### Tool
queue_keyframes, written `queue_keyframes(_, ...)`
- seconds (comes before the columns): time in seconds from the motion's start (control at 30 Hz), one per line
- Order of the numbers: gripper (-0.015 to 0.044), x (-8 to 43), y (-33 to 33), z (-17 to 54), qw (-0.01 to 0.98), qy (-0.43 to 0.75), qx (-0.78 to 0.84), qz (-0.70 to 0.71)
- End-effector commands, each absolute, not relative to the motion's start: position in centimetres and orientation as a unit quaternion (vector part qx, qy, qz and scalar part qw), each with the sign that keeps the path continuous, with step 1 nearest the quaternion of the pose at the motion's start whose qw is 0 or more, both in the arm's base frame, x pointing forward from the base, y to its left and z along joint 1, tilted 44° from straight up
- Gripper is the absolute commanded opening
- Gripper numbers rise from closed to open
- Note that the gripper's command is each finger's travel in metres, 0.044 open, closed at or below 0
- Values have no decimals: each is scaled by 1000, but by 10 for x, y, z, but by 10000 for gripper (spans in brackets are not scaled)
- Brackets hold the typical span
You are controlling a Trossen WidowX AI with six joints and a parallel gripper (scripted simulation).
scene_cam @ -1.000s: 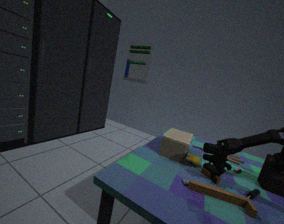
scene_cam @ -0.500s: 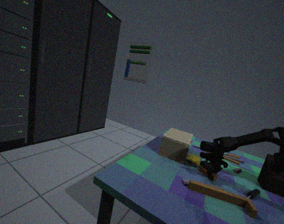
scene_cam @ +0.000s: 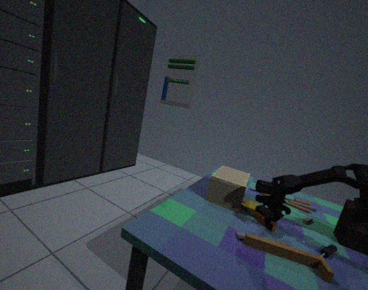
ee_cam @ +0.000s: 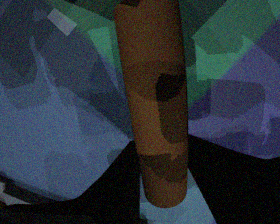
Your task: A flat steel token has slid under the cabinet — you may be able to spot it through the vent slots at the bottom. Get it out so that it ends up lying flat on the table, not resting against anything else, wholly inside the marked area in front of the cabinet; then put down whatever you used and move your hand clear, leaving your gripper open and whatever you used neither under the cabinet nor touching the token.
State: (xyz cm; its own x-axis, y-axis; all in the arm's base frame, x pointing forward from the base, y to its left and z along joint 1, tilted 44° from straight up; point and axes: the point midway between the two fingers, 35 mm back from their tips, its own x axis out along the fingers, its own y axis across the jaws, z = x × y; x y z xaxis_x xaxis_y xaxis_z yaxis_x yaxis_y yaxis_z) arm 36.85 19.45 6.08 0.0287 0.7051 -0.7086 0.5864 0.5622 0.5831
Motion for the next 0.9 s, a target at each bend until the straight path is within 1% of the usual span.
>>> queue_keyframes(0.0,0,372,192,58,546,695,465,54)
queue_keyframes(0.87,0,355,177,40,546,695,464,53)
